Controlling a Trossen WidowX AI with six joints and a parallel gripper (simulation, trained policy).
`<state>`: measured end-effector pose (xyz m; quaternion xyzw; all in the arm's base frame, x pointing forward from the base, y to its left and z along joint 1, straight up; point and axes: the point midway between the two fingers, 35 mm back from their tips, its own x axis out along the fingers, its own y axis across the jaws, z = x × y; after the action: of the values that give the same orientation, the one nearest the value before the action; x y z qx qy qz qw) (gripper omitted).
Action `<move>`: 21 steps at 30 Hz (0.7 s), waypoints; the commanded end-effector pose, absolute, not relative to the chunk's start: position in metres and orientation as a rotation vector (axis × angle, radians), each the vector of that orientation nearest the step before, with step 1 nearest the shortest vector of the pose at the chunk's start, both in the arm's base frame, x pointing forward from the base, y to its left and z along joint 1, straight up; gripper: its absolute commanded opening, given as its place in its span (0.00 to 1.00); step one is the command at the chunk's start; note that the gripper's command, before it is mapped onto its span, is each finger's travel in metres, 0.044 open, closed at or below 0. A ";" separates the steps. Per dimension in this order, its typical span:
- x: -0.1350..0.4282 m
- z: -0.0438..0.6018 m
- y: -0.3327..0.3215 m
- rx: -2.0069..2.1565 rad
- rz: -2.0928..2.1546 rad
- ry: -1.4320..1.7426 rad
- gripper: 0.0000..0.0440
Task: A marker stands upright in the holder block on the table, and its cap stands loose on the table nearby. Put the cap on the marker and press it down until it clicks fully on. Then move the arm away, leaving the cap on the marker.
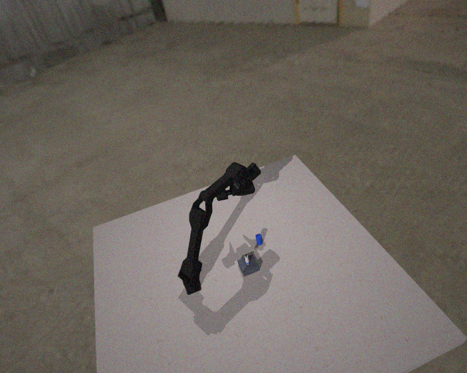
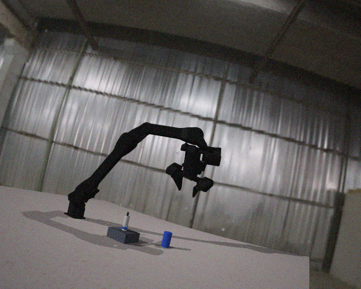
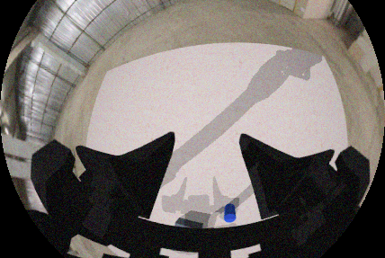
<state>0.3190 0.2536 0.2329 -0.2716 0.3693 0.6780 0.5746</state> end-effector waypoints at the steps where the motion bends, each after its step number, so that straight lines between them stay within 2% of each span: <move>1: 0.328 0.233 0.239 -0.670 1.552 0.865 0.71; 21: 0.366 0.222 0.176 -0.800 1.396 0.908 0.71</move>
<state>0.3613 0.1860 0.2238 -0.3336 0.3884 0.6115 0.6033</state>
